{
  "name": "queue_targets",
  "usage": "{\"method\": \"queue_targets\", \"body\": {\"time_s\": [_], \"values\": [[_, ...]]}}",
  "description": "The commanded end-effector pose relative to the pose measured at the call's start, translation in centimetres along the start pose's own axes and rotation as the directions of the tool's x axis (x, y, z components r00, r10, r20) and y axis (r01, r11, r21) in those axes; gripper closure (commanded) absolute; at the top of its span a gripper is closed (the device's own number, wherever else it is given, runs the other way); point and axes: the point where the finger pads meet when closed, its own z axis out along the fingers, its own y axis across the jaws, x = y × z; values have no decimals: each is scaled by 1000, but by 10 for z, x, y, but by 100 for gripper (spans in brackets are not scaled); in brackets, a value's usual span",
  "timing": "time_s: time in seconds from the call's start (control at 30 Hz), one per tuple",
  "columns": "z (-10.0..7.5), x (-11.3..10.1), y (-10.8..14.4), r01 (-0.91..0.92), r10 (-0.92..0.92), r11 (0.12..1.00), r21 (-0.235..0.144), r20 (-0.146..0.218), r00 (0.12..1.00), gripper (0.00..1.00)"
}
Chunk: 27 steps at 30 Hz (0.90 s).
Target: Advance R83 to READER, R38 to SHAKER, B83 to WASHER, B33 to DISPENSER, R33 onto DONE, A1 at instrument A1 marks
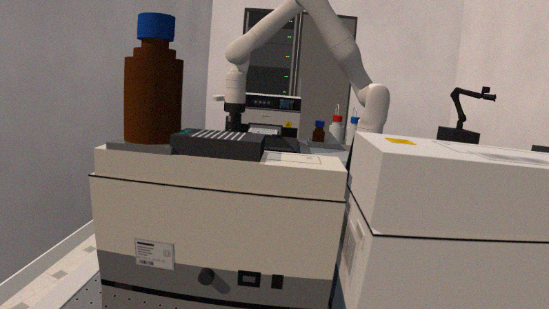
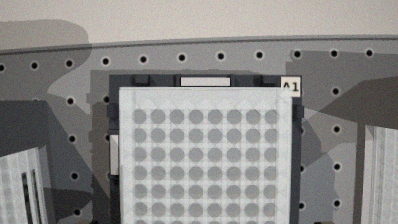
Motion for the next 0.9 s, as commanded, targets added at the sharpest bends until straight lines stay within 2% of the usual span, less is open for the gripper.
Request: {"method": "queue_targets", "body": {"time_s": [0.0, 0.87], "values": [[-8, 2, -1, -4, 4, 1000, -2, -6, 1000, 0], [-38, 2, -1, -4, 4, 1000, -2, -6, 1000, 0]]}}
